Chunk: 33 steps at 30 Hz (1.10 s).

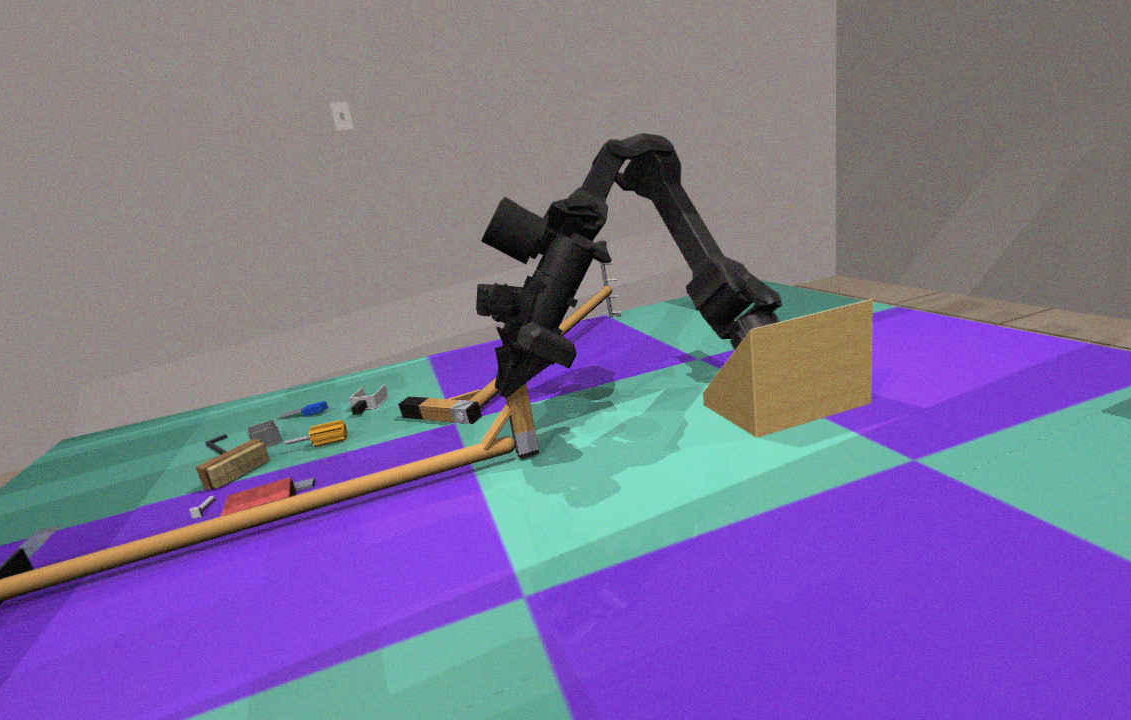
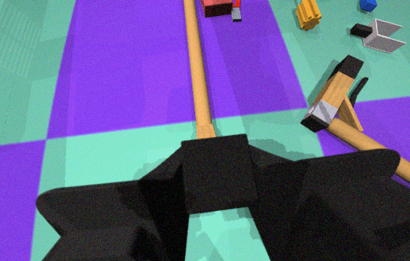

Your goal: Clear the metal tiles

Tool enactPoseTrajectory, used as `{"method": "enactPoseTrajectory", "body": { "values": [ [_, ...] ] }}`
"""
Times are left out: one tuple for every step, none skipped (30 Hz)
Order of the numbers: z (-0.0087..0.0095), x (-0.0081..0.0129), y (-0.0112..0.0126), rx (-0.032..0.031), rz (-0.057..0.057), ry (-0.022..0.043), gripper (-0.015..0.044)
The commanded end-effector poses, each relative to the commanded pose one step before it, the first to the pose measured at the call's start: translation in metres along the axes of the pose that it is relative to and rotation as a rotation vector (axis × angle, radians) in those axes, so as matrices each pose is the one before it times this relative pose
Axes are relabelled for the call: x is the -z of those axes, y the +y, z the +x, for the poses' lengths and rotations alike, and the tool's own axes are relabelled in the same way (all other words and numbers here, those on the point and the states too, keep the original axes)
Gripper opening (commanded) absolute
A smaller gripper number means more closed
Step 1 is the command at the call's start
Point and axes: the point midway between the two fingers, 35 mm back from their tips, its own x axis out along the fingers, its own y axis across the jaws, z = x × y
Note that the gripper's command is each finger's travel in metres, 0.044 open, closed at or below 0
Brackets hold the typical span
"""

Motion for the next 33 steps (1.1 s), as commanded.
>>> {"method": "enactPoseTrajectory", "body": {
  "values": [
    [0.00284, -0.00935, 0.00118, -0.00319, 0.0006, -0.01316, 0.0000],
    [0.00107, -0.00111, 0.00020, 0.00013, 0.0000, -0.00025, 0.0000],
    [0.00113, -0.00116, 0.00021, 0.00014, 0.0000, -0.00027, 0.0000],
    [0.00108, -0.00110, 0.00020, 0.00014, 0.0000, -0.00026, 0.0000],
    [0.00108, -0.00109, 0.00020, 0.00014, 0.0000, -0.00026, 0.0000],
    [0.00109, -0.00108, 0.00021, 0.00014, 0.0000, -0.00026, 0.0000],
    [0.00110, -0.00107, 0.00021, 0.00015, 0.0000, -0.00026, 0.0000],
    [0.00111, -0.00107, 0.00021, 0.00015, 0.0000, -0.00027, 0.0000],
    [0.00112, -0.00106, 0.00021, 0.00016, 0.0000, -0.00027, 0.0000],
    [0.00112, -0.00106, 0.00022, 0.00016, 0.0000, -0.00027, 0.0000],
    [0.00113, -0.00105, 0.00022, 0.00016, 0.0000, -0.00028, 0.0000],
    [0.00114, -0.00105, 0.00022, 0.00017, 0.0000, -0.00028, 0.0000],
    [0.00115, -0.00104, 0.00019, 0.00017, 0.0000, -0.00028, 0.0000],
    [0.00116, -0.00104, 0.00016, 0.00018, 0.0000, -0.00028, 0.0000],
    [0.00117, -0.00103, 0.00013, 0.00018, 0.0000, -0.00029, 0.0000],
    [0.00118, -0.00103, 0.00008, 0.00019, 0.0000, -0.00029, 0.0000],
    [0.00118, -0.00102, 0.00002, 0.00020, 0.0000, -0.00029, 0.0000],
    [0.00018, -0.00025, -0.00008, 0.00000, 0.0000, -0.00001, 0.0000],
    [0.00036, -0.00051, -0.00015, 0.00000, 0.0000, -0.00001, 0.0000],
    [0.00054, -0.00077, -0.00024, 0.00001, 0.0000, -0.00002, 0.0000],
    [0.00070, -0.00098, -0.00030, 0.00001, 0.0000, -0.00003, 0.0000],
    [0.00085, -0.00119, -0.00037, 0.00002, 0.0001, -0.00004, 0.0000],
    [0.00101, -0.00140, -0.00044, 0.00003, 0.0001, -0.00005, 0.0000],
    [0.00111, -0.00152, -0.00049, 0.00004, 0.0001, -0.00006, 0.0000],
    [0.00115, -0.00156, -0.00051, 0.00005, 0.0001, -0.00007, 0.0000],
    [0.00116, -0.00156, -0.00052, 0.00005, 0.0001, -0.00008, 0.0000],
    [0.00117, -0.00155, -0.00053, 0.00006, 0.0001, -0.00009, 0.0000],
    [0.00118, -0.00154, -0.00053, 0.00007, 0.0001, -0.00010, 0.0000],
    [0.00119, -0.00154, -0.00066, 0.00007, 0.0001, -0.00009, 0.0000],
    [0.00120, -0.00153, -0.00067, 0.00008, 0.0001, -0.00010, 0.0000],
    [0.00120, -0.00152, -0.00068, 0.00009, 0.0000, -0.00011, 0.0000],
    [0.00121, -0.00152, -0.00069, 0.00010, 0.0000, -0.00012, 0.0000],
    [0.00122, -0.00151, -0.00070, 0.00011, 0.0000, -0.00013, 0.0000]
  ]
}}
